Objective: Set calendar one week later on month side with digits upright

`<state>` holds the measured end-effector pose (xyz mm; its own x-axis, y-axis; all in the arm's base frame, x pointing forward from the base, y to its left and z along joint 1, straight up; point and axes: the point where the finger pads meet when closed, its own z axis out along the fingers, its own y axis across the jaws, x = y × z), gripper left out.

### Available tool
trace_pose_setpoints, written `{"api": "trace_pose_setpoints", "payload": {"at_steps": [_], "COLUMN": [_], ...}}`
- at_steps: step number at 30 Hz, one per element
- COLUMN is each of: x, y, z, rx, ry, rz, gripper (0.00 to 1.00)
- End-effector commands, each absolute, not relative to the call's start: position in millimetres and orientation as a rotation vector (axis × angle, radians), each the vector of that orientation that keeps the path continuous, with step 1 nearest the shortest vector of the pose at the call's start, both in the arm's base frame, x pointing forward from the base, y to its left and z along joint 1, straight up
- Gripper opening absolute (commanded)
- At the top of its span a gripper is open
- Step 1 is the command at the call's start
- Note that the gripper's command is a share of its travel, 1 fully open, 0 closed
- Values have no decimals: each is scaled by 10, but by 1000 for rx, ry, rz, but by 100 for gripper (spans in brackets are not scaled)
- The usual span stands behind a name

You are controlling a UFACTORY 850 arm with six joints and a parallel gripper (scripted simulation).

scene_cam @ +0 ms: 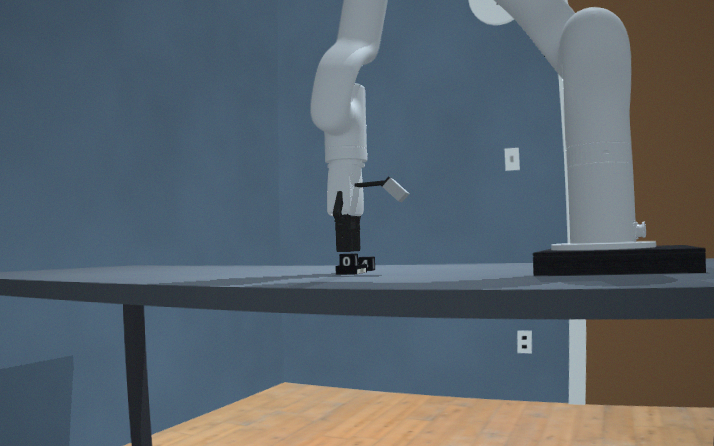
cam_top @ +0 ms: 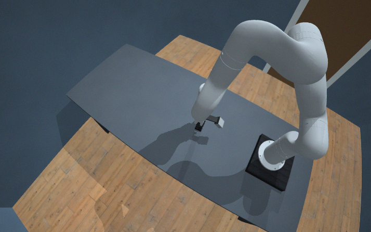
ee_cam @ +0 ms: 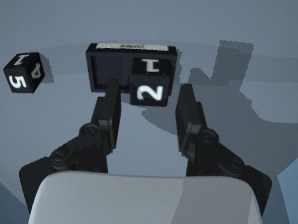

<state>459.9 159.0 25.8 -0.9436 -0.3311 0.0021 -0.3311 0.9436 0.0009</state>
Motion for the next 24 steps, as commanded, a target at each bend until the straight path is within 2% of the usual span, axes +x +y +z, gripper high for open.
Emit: {"api": "trace_pose_setpoints", "payload": {"at_steps": [1,24], "x": [4607,4606], "y": [1593,1593], "z": [204,26], "rx": [527,527], "ry": [-3096,-3096], "rz": [-1,-1], "gripper": [47,47]}}
